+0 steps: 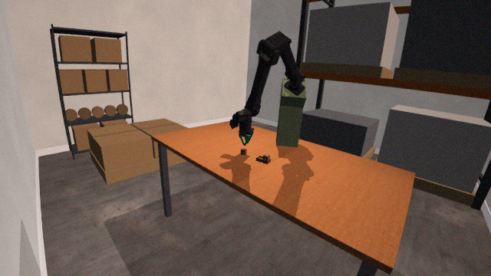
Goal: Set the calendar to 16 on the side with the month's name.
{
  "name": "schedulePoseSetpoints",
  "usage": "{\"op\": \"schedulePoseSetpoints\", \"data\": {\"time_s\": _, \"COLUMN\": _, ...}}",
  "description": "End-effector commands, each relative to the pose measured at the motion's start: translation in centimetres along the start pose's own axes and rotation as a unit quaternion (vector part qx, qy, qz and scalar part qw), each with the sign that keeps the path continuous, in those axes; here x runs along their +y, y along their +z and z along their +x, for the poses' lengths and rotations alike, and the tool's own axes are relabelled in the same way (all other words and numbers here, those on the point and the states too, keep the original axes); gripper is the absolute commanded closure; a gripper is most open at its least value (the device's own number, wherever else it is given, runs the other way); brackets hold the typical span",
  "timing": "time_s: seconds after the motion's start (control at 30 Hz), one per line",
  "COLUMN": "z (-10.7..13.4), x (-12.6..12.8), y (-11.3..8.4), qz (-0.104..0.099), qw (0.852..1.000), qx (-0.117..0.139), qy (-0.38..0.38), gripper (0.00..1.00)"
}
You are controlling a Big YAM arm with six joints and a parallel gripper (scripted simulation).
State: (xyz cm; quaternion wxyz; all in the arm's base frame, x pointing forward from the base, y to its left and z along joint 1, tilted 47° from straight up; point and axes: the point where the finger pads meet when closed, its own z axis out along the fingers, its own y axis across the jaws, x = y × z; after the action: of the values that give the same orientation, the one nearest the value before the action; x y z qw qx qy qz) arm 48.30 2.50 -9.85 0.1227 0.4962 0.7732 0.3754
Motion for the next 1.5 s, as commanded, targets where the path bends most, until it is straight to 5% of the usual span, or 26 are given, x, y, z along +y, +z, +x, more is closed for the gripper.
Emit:
{"op": "schedulePoseSetpoints", "data": {"time_s": 0.0, "z": -0.9, "x": -0.1, "y": -2.3, "qz": -0.002, "qw": 1.000, "qx": -0.011, "qy": -0.001, "gripper": 0.53}}
{"op": "schedulePoseSetpoints", "data": {"time_s": 0.43, "z": 0.2, "x": -0.2, "y": -2.0, "qz": 0.001, "qw": 1.000, "qx": -0.011, "qy": -0.013, "gripper": 0.53}}
{"op": "schedulePoseSetpoints", "data": {"time_s": 0.8, "z": 0.4, "x": 0.4, "y": -2.5, "qz": -0.008, "qw": 0.992, "qx": -0.129, "qy": -0.006, "gripper": 0.53}}
{"op": "schedulePoseSetpoints", "data": {"time_s": 0.97, "z": -0.1, "x": 0.8, "y": -1.8, "qz": -0.010, "qw": 0.990, "qx": -0.139, "qy": -0.006, "gripper": 0.53}}
{"op": "schedulePoseSetpoints", "data": {"time_s": 1.03, "z": 0.4, "x": -0.9, "y": -1.8, "qz": 0.006, "qw": 0.989, "qx": -0.148, "qy": -0.001, "gripper": 0.53}}
{"op": "schedulePoseSetpoints", "data": {"time_s": 1.13, "z": 0.6, "x": -1.3, "y": -1.8, "qz": 0.011, "qw": 0.982, "qx": -0.188, "qy": -0.001, "gripper": 0.53}}
{"op": "schedulePoseSetpoints", "data": {"time_s": 1.2, "z": 0.6, "x": -1.3, "y": -1.8, "qz": 0.011, "qw": 0.982, "qx": -0.188, "qy": -0.001, "gripper": 0.53}}
{"op": "schedulePoseSetpoints", "data": {"time_s": 1.33, "z": 0.7, "x": -1.4, "y": -2.0, "qz": 0.009, "qw": 0.969, "qx": -0.245, "qy": -0.001, "gripper": 0.53}}
{"op": "schedulePoseSetpoints", "data": {"time_s": 1.47, "z": 0.3, "x": 0.0, "y": -1.7, "qz": -0.005, "qw": 0.965, "qx": -0.263, "qy": -0.003, "gripper": 0.53}}
